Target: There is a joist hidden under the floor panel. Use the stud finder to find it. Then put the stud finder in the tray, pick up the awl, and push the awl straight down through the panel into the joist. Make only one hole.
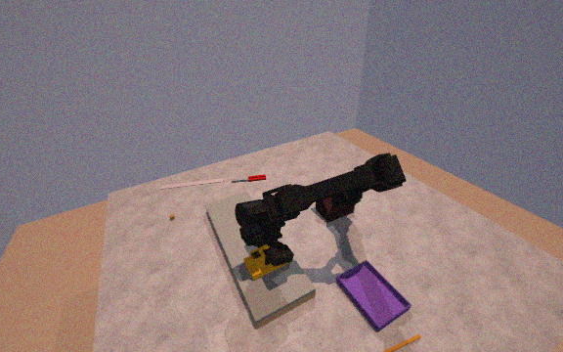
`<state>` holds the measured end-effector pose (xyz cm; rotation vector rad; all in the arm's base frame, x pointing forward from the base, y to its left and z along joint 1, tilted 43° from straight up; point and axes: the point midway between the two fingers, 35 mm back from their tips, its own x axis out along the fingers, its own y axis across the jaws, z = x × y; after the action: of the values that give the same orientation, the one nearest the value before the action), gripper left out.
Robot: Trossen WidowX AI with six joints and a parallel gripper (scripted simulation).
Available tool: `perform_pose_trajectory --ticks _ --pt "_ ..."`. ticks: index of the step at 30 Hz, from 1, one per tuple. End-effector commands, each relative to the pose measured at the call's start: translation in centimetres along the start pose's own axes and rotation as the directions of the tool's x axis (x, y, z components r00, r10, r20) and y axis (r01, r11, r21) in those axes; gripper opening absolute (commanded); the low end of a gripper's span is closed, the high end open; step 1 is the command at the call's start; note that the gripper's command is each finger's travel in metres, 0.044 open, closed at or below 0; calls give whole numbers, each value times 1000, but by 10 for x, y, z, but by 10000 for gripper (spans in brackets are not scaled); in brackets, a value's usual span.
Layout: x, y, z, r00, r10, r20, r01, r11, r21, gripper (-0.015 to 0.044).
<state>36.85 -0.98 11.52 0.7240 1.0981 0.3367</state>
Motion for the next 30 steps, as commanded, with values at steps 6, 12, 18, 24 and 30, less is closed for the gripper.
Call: perform_pose_trajectory --ticks 6,12,18,24,30 --pt "0 -31 -1 1000 -8 -1 8 1000 4 0" --pt "0 -50 -1 1000 -9 -1 9 1000 4 0" --pt "0 -70 -1 1000 -10 -1 10 1000 4 0" --pt "0 -89 -1 1000 -10 -1 10 1000 4 0" --pt "-1 -108 -2 1000 -11 -1 11 1000 3 0"
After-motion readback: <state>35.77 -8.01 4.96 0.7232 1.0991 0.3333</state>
